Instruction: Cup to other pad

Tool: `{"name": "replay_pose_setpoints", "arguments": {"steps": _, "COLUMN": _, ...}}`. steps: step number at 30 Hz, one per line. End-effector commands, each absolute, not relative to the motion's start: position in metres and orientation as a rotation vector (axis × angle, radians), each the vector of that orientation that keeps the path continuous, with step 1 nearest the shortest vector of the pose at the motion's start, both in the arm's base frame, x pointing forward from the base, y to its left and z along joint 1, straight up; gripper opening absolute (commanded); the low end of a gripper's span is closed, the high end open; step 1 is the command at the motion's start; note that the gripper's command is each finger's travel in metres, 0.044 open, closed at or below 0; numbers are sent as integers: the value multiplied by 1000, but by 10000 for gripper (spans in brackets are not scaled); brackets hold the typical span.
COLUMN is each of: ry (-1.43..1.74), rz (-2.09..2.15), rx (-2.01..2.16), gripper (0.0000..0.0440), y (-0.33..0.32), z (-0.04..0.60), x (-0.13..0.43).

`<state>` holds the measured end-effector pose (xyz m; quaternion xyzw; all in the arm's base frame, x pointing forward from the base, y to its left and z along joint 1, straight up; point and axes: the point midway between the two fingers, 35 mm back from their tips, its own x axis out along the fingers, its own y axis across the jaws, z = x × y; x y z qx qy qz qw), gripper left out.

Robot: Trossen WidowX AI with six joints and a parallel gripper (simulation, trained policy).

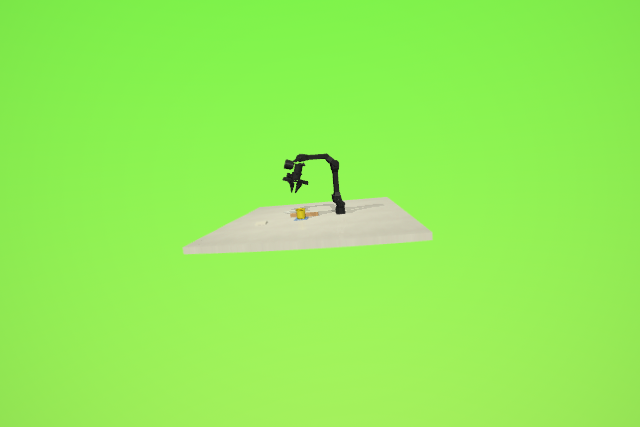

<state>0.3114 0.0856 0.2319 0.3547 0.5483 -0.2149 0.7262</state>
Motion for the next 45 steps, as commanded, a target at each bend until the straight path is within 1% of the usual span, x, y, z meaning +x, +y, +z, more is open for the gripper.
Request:
{"name": "replay_pose_setpoints", "arguments": {"steps": 1, "ry": 1252, "rz": -522, "rx": 760, "gripper": 146, "y": 85, "z": 221, "x": 309}}
{"name": "replay_pose_setpoints", "arguments": {"steps": 17, "ry": 1423, "rz": -725, "rx": 661, "gripper": 156, "y": 78, "z": 176, "x": 286}}
{"name": "replay_pose_setpoints", "arguments": {"steps": 31, "ry": 1476, "rz": -840, "rx": 618, "gripper": 173, "y": 77, "z": 138, "x": 272}}
{"name": "replay_pose_setpoints", "arguments": {"steps": 45, "ry": 1508, "rz": -870, "rx": 564, "gripper": 178, "y": 79, "z": 96, "x": 263}}
